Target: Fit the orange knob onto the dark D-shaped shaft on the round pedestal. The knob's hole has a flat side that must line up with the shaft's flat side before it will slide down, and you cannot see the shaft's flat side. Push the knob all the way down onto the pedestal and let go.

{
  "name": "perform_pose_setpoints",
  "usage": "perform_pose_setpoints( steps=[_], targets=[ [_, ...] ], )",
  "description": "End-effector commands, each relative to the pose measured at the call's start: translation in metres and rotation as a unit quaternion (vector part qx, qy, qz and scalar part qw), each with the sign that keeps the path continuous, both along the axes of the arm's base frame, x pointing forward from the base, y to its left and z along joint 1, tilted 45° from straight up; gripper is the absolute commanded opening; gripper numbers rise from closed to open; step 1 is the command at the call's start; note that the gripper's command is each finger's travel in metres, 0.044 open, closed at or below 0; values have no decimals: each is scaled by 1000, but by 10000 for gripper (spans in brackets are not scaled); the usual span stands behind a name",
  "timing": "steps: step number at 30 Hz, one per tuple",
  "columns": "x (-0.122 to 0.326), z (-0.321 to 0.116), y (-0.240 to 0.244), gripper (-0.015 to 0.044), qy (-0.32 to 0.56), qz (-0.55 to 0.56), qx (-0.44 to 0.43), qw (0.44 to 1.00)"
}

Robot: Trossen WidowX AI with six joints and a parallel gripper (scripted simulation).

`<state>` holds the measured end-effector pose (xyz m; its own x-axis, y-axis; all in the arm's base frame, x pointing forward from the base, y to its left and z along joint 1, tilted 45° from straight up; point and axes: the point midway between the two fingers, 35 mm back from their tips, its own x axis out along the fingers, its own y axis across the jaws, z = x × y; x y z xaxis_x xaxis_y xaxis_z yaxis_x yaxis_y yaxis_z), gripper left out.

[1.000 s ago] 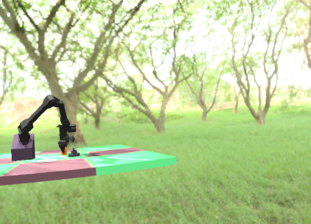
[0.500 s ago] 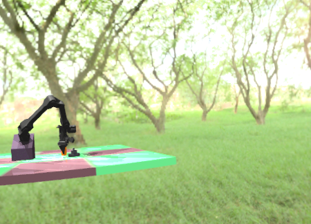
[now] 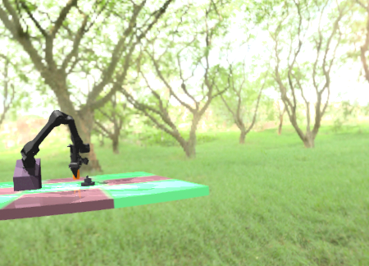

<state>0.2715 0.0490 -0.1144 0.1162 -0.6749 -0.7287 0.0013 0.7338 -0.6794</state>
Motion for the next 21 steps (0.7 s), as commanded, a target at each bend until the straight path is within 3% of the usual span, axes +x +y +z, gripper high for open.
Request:
perform_pose_setpoints(
  steps=[1,14,21],
  targets=[
    [2,12,17,0,-2,1,4,1000],
    [-13,73,74,0,8,-3,-12,1000],
    [-9,79,72,0,9,-2,-12,1000]
  ],
)
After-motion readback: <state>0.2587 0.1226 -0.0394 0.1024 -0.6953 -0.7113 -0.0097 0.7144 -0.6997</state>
